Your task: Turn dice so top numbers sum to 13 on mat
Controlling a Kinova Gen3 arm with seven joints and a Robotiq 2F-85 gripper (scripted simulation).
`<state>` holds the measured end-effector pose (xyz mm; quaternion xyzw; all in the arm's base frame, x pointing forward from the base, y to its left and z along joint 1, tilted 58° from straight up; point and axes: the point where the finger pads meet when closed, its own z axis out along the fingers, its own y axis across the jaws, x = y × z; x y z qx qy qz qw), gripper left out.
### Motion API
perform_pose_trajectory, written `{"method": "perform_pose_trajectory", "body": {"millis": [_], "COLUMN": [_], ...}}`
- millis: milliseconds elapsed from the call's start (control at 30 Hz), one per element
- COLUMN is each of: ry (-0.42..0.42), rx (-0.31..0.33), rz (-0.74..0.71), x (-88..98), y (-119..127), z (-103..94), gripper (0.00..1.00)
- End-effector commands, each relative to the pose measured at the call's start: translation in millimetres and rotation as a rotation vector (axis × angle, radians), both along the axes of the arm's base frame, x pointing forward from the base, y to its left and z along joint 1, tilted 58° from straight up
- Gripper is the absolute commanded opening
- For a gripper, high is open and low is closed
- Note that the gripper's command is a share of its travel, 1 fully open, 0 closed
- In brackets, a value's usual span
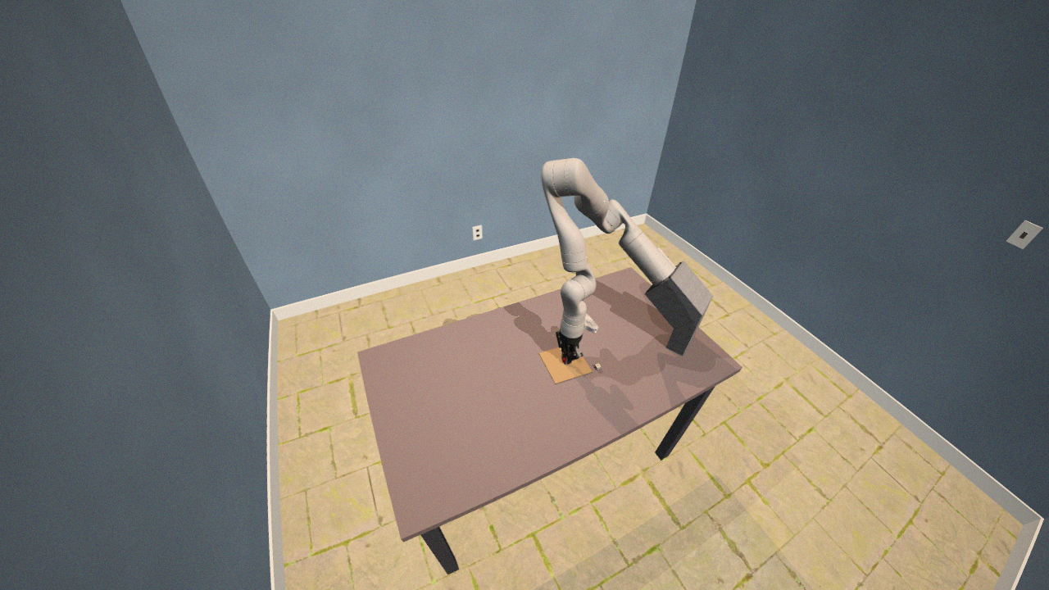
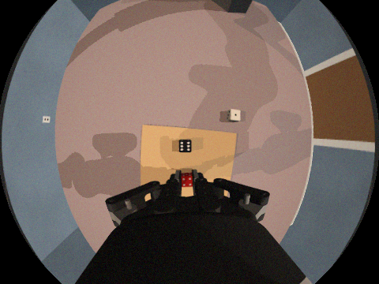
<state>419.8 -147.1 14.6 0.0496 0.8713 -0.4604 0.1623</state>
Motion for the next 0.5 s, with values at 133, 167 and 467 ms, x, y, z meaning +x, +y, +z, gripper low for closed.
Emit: {"method": "perform_pose_trajectory", "body": {"millis": [133, 167, 467], "ry": [-0.009, -0.009, -0.009], "rx": [0.006, 0.006, 0.006], "rz": [-0.006, -0.006, -0.006], "x": [-1.0, -1.0, -0.8], "y": [0.8, 0.6, 0.0], "z": [-2.3, -2.4, -2.8], "gripper": [0.11, 0.11, 0.11]}}
